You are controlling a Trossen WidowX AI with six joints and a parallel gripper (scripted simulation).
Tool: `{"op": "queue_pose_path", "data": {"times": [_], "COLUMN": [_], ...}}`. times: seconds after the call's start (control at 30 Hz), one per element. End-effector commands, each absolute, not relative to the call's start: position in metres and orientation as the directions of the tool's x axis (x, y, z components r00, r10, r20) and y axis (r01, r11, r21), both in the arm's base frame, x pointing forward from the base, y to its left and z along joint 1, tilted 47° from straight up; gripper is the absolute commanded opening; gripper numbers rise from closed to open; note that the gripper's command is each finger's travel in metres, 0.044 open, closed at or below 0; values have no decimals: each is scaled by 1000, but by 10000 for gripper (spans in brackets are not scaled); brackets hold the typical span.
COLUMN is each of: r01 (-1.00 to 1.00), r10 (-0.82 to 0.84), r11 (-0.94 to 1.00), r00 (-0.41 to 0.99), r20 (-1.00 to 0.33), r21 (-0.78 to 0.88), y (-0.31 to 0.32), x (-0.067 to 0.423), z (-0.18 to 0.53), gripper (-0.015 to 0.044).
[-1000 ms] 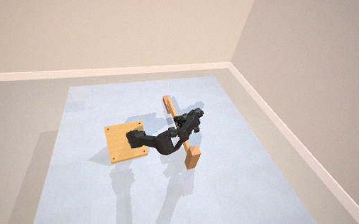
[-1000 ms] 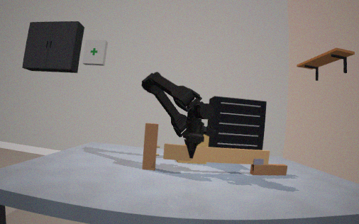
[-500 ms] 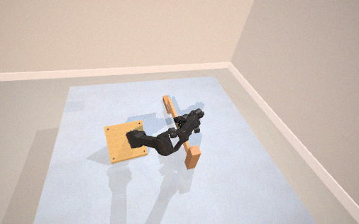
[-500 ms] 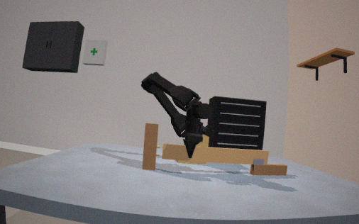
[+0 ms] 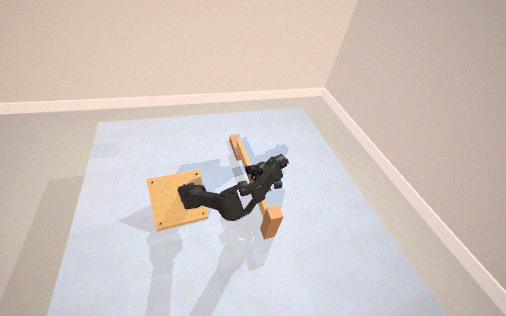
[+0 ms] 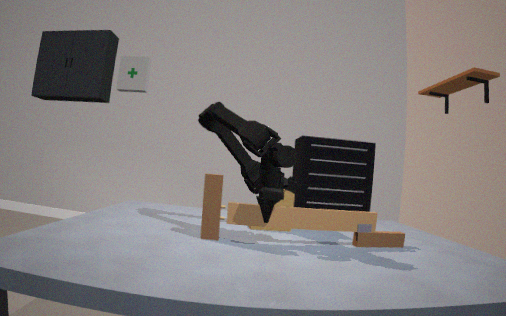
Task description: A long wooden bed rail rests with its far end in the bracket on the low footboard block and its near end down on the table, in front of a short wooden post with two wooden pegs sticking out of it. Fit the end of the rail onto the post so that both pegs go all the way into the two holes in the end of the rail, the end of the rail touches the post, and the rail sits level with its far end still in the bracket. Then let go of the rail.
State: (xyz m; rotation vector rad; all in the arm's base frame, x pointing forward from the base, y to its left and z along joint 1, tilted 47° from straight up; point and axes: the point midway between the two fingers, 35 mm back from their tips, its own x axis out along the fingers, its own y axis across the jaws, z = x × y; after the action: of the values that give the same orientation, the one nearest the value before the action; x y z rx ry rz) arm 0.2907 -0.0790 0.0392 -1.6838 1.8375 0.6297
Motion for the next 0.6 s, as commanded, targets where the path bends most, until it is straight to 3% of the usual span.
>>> {"op": "queue_pose_path", "data": {"times": [0.0,0.57], "r01": [-995,-995], "r10": [-730,-730], "r11": [96,96], "r00": [-52,-52], "r20": [-682,-682], "r21": [-28,-28], "y": [-80,-84], "x": [290,290], "z": [40,44], "gripper": [0,0]}}
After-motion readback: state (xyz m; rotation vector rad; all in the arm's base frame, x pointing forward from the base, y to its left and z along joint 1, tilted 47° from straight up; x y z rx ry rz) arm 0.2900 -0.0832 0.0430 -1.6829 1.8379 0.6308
